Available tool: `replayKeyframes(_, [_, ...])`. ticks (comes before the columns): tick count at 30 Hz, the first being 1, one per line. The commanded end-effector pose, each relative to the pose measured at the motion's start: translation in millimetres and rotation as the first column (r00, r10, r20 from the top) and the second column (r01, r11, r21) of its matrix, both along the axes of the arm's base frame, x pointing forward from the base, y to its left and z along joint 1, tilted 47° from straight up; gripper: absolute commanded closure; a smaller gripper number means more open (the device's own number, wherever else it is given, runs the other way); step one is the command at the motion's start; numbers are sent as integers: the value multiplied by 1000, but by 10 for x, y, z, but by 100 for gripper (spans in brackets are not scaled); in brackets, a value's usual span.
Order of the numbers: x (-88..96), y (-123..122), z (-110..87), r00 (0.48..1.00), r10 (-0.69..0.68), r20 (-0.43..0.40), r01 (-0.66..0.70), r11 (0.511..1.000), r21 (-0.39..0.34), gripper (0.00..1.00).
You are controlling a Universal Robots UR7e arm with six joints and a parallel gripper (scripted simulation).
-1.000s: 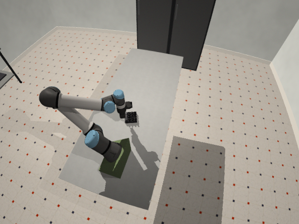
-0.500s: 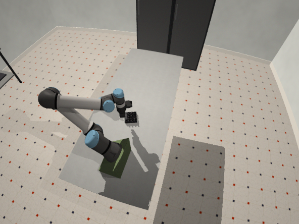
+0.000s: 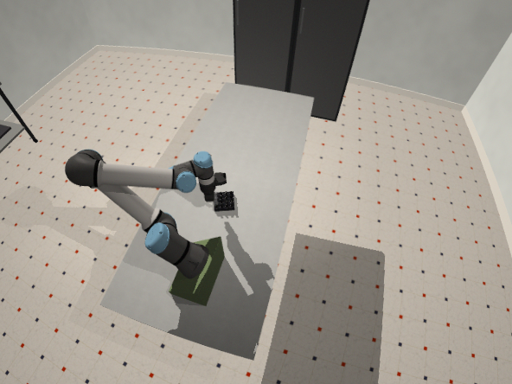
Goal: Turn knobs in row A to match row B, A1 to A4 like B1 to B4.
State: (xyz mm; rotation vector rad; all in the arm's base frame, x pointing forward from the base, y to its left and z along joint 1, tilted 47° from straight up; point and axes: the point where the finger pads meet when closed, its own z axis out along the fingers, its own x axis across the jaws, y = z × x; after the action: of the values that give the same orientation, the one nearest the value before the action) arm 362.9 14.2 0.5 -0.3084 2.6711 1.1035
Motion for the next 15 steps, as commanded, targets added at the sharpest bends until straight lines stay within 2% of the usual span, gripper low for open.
replayKeyframes(1, [-2, -10, -2, 1000, -20, -20, 20, 1000, 3, 54])
replayKeyframes(7, [-9, -17, -7, 998, -48, -49, 49, 999, 8, 54])
replayKeyframes(15, [-33, -41, -20, 979, -139, -147, 143, 990, 17, 54])
